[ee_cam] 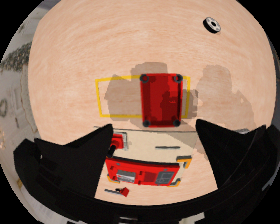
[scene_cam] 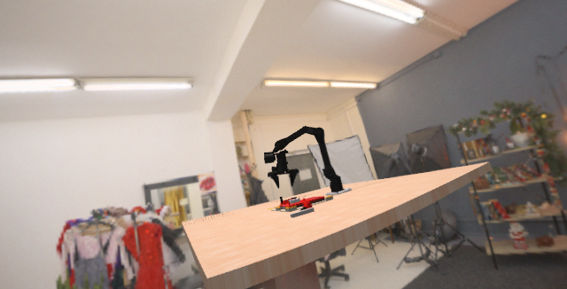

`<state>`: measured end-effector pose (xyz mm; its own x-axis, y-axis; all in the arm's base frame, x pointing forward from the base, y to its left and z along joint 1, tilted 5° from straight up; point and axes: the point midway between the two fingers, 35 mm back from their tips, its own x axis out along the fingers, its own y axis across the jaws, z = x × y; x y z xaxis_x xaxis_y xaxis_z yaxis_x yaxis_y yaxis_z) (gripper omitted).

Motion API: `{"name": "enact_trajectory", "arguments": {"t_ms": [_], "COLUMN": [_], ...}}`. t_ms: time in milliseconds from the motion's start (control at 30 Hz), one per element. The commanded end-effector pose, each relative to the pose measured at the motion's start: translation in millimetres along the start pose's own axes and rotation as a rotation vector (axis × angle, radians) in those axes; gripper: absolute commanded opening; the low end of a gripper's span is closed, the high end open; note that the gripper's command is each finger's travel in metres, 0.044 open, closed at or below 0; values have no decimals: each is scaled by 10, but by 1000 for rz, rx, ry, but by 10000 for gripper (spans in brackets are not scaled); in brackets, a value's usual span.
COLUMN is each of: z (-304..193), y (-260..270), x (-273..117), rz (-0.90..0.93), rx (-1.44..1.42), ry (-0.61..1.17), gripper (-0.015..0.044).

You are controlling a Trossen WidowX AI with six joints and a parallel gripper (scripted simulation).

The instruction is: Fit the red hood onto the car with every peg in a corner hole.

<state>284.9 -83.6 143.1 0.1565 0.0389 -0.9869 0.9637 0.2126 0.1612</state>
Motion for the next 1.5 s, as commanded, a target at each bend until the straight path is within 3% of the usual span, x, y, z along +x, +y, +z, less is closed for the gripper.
{"name": "enact_trajectory", "arguments": {"t_ms": [0,1467], "z": [0,11], "y": [-115,-122], "x": [81,361], "rz": [-65,-65], "rx": [18,18], "ry": [24,24], "gripper": [440,440]}}
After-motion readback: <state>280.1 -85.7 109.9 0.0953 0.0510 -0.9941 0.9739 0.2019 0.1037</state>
